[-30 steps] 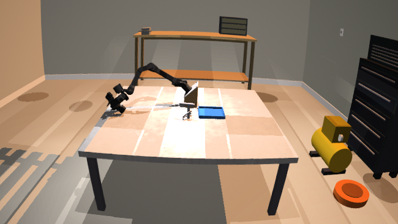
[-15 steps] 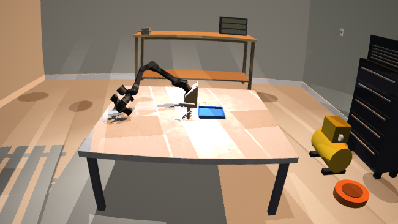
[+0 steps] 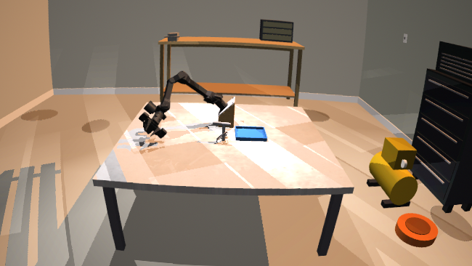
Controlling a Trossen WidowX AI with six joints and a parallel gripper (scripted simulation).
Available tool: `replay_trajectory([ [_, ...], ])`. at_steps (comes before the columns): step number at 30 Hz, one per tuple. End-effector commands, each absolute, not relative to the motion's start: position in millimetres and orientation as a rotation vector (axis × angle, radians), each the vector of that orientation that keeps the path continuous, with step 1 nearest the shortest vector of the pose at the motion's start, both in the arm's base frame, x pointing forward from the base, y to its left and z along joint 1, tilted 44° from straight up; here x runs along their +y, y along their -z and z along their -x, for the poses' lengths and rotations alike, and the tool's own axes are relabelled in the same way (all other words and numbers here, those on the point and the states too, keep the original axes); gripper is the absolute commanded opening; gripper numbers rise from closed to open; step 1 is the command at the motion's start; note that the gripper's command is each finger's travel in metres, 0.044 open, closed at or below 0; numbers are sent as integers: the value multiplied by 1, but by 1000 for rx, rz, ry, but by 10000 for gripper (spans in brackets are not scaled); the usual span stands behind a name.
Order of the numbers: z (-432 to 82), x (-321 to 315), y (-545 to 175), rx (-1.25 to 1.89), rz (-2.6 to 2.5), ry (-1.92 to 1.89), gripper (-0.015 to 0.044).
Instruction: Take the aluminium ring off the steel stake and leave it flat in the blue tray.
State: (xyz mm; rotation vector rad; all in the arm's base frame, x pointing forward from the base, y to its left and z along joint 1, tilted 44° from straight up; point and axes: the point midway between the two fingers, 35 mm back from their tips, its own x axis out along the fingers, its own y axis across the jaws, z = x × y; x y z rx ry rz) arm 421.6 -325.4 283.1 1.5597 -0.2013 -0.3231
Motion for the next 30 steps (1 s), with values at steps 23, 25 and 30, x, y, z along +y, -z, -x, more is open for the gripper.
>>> replay_trajectory([
  [23, -473, -192, -195, 129, -1328, 398, 200],
  [25, -474, -181, -188, 158, -1302, 398, 200],
  [30, -476, -154, -172, 226, -1240, 398, 200],
])
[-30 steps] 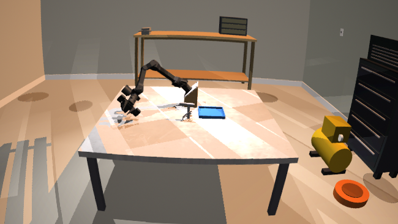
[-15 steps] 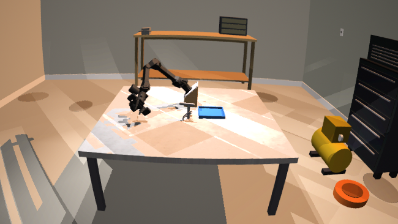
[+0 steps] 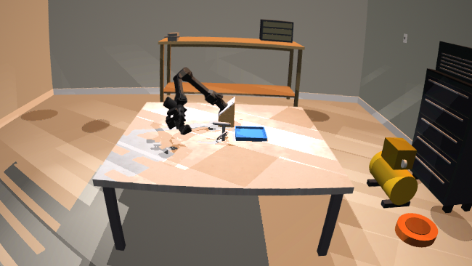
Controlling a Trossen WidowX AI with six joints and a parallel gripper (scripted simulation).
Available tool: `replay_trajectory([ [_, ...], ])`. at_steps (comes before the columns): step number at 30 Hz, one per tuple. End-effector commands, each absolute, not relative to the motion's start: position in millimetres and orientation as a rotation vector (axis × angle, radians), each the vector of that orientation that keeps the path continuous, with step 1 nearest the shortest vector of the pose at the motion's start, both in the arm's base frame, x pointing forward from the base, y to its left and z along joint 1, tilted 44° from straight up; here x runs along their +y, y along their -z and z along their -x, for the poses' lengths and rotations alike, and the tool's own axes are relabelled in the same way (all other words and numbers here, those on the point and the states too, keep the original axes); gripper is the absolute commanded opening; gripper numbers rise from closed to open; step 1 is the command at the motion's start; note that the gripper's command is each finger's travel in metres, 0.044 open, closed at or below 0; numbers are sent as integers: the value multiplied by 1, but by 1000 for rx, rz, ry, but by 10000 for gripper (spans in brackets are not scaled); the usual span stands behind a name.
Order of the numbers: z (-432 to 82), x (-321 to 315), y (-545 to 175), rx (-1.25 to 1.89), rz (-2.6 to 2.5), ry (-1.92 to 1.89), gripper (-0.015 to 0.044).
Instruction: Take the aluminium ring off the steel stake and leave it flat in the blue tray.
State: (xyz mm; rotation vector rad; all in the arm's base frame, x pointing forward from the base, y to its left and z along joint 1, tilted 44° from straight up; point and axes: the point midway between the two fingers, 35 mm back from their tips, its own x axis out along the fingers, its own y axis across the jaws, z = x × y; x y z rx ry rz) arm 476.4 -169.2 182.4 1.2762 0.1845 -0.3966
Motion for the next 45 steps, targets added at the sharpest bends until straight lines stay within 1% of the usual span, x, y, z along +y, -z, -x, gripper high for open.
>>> replay_trajectory([
  [1, -477, -149, -169, 239, -1227, 398, 200],
  [20, -462, -51, -109, 493, -935, 364, 200],
  [36, -427, 21, -64, 683, -632, 294, 200],
  [45, -407, 52, -52, 736, -570, 256, 200],
])
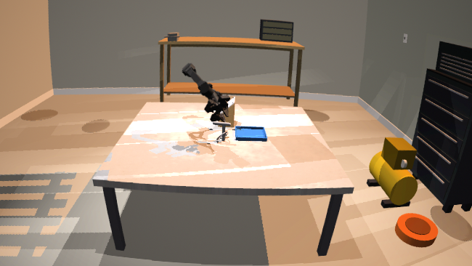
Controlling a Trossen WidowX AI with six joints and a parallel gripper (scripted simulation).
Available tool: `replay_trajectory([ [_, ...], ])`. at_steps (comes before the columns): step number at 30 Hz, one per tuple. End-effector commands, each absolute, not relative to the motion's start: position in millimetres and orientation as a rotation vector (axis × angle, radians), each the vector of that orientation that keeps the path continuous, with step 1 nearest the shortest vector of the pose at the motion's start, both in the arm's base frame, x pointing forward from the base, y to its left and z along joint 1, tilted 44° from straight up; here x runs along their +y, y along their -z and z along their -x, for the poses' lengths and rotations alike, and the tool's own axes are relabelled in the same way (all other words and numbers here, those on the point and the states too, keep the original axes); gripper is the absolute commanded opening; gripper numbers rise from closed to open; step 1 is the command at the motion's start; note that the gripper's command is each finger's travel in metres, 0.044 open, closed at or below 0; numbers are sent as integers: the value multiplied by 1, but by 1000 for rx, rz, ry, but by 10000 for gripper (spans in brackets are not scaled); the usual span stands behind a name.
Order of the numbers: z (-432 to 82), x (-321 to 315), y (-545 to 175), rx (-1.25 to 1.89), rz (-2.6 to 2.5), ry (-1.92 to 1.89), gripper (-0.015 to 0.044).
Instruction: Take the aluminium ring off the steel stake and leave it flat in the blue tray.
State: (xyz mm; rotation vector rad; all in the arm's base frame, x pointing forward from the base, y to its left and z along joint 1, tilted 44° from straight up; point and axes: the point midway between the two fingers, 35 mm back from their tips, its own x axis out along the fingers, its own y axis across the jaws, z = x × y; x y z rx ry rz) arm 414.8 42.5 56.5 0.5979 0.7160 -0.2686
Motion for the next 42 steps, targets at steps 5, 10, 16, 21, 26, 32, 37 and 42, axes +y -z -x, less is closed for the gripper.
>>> replay_trajectory([
  [5, -390, 62, -38, 779, -501, 264, 200],
  [10, -367, 71, -21, 834, -397, 279, 200],
  [16, -337, 76, -2, 891, -252, 299, 200],
  [21, -312, 76, 11, 929, -119, 313, 200],
  [26, -290, 75, 30, 975, -51, 324, 200],
  [32, -275, 62, 38, 985, 45, 356, 200],
  [37, -259, 39, 42, 983, 195, 410, 200],
  [42, -242, 16, 43, 982, 358, 462, 200],
])
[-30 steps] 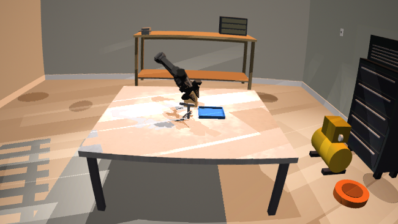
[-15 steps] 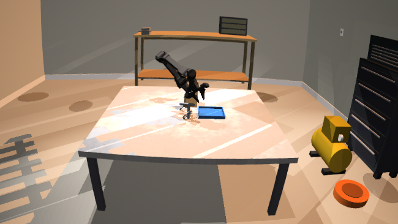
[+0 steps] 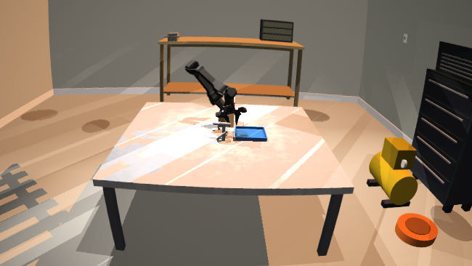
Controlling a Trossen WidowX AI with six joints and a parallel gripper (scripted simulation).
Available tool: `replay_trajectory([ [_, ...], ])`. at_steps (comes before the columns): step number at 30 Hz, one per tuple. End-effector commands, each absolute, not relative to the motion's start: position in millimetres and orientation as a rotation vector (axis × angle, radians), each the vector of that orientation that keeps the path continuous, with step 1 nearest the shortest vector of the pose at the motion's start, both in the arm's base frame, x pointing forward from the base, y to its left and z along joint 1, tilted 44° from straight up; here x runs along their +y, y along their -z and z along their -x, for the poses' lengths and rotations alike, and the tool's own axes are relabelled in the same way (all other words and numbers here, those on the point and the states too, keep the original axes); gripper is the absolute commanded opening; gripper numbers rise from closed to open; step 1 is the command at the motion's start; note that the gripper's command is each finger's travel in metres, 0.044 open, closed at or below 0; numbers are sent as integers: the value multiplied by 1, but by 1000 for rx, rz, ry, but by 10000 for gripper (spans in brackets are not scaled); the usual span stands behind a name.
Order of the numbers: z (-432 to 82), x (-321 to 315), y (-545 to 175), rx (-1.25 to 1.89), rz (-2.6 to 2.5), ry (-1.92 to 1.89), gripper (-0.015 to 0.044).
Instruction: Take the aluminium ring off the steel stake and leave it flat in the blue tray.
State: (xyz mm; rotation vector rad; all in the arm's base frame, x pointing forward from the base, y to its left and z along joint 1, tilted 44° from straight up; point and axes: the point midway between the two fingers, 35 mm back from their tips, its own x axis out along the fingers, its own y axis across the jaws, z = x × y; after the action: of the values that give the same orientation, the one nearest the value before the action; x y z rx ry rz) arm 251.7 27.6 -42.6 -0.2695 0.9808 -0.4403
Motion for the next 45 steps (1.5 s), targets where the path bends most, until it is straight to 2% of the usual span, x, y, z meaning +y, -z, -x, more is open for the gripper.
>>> replay_trajectory([
  [1, -238, 12, 43, 981, 391, 472, 200],
  [12, -216, -16, 38, 979, 608, 531, 200],
  [45, -239, -46, 65, 978, 609, 533, 200],
])
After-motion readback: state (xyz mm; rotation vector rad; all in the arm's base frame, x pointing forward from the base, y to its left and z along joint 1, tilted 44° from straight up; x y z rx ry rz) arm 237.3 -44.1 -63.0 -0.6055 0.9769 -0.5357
